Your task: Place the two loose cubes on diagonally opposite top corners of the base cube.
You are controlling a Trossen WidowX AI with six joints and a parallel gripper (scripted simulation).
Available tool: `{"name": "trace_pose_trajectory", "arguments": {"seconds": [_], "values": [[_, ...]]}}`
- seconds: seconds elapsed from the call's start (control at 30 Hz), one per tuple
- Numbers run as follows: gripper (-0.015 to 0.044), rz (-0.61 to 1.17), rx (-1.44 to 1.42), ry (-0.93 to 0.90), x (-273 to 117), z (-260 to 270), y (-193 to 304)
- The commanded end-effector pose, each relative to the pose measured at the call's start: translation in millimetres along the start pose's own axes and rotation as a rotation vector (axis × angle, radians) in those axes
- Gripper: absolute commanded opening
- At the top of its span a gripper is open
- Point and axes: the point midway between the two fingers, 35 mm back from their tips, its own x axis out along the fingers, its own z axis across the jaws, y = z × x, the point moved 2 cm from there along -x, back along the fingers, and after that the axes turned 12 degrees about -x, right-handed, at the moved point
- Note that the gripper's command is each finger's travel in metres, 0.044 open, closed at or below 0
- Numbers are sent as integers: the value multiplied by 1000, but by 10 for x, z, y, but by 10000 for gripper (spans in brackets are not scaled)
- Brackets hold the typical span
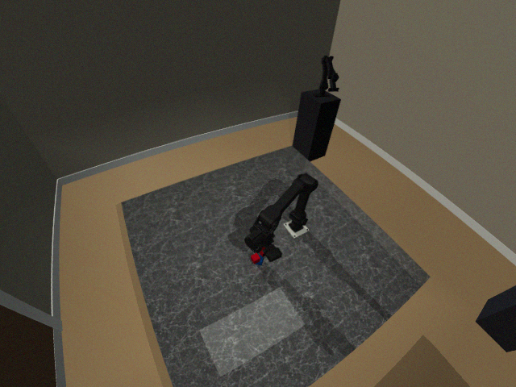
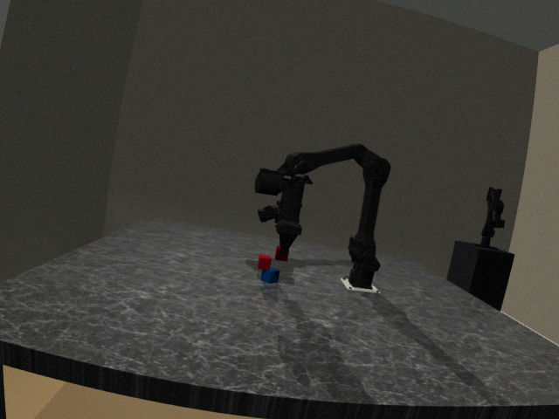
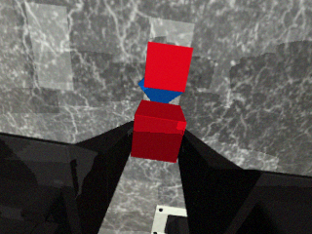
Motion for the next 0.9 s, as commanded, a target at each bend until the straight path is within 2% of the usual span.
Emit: {"name": "trace_pose_trajectory", "arguments": {"seconds": [0.0,0.53,0.87], "values": [[105,-2,-7,-1,4,2,-3],[105,-2,-2,-1,281,4,-21],[105,-2,-1,-1,295,4,-21]]}}
